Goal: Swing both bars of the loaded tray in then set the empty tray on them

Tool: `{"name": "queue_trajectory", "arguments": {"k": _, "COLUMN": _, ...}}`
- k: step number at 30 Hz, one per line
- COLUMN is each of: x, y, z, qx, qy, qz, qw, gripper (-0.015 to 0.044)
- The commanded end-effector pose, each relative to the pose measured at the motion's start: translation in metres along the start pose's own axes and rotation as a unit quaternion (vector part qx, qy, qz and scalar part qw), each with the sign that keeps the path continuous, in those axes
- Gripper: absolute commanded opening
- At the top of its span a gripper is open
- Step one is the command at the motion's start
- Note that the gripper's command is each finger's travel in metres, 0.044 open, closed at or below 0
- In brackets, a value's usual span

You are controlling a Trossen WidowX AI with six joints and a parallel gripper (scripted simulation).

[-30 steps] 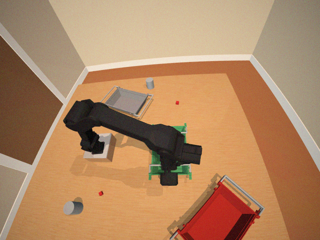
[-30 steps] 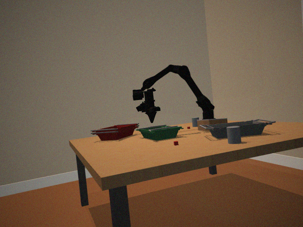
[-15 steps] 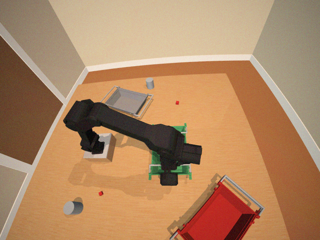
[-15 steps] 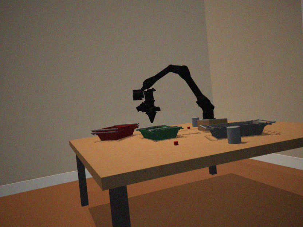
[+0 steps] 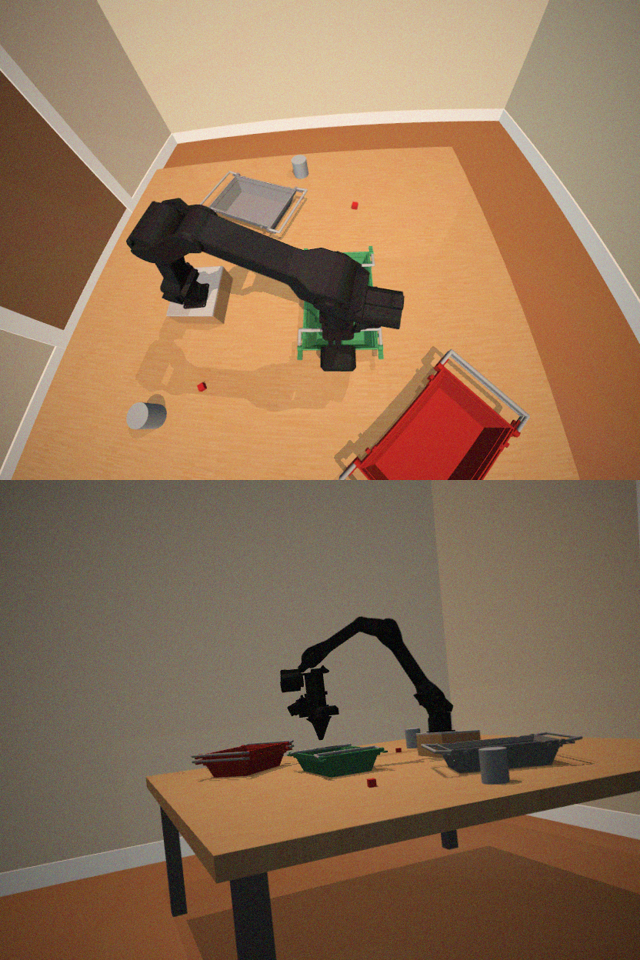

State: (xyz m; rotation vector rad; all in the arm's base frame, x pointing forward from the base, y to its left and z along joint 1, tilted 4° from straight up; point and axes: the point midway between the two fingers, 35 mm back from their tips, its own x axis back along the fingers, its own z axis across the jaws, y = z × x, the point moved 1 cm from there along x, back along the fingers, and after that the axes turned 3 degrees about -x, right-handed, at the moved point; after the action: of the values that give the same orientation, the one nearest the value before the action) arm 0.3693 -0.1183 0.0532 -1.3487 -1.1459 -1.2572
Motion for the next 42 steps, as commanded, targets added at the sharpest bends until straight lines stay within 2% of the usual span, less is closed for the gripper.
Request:
{"name": "queue_trajectory", "arguments": {"k": 1, "x": 0.0, "y": 0.0, "z": 0.0, "qx": 0.0, "qy": 0.0, "qz": 0.0, "qw": 1.0, "gripper": 0.0}}
{"name": "queue_trajectory", "arguments": {"k": 24, "x": 0.0, "y": 0.0, "z": 0.0, "qx": 0.0, "qy": 0.0, "qz": 0.0, "qw": 1.0, "gripper": 0.0}}
{"name": "queue_trajectory", "arguments": {"k": 30, "x": 0.0, "y": 0.0, "z": 0.0, "qx": 0.0, "qy": 0.0, "qz": 0.0, "qw": 1.0, "gripper": 0.0158}}
{"name": "queue_trajectory", "arguments": {"k": 33, "x": 0.014, "y": 0.003, "z": 0.0, "qx": 0.0, "qy": -0.001, "qz": -0.003, "qw": 1.0, "gripper": 0.0236}}
{"name": "queue_trajectory", "arguments": {"k": 40, "x": 0.101, "y": 0.005, "z": 0.0, "qx": 0.001, "qy": -0.004, "qz": -0.022, "qw": 1.0, "gripper": 0.042}}
{"name": "queue_trajectory", "arguments": {"k": 42, "x": 0.129, "y": 0.0, "z": 0.001, "qx": 0.002, "qy": -0.005, "qz": -0.028, "qw": 1.0, "gripper": 0.044}}
